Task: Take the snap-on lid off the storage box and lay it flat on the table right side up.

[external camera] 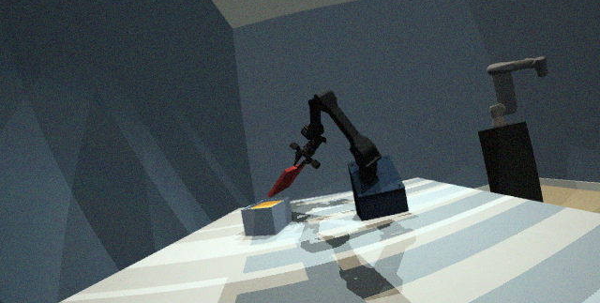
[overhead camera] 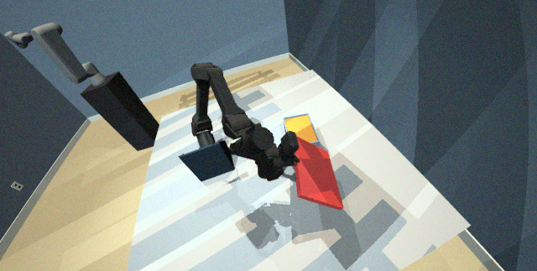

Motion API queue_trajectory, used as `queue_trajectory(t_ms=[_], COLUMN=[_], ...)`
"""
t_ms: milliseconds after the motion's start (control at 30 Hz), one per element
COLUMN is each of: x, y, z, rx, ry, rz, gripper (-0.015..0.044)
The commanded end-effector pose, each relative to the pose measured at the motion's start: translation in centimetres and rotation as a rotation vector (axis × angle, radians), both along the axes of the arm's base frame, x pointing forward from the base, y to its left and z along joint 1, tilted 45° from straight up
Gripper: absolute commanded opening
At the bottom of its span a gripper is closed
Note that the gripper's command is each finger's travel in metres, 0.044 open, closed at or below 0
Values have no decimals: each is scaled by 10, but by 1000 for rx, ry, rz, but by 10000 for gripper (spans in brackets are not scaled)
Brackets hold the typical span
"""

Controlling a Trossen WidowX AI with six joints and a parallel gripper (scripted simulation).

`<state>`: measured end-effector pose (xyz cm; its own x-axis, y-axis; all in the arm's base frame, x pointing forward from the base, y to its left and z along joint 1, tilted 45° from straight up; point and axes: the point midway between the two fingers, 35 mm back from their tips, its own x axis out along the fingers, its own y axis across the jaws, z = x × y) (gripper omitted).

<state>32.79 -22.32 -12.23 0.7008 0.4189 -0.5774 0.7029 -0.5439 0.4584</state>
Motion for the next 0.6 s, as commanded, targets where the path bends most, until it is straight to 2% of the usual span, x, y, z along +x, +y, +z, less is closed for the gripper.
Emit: queue_trajectory(t_ms=[0,567], x=[-1,-2], y=[-7,8], z=[-3,-11], rx=[-2,-1], ry=[-11,-11], rz=[1,1], gripper=[0,0])
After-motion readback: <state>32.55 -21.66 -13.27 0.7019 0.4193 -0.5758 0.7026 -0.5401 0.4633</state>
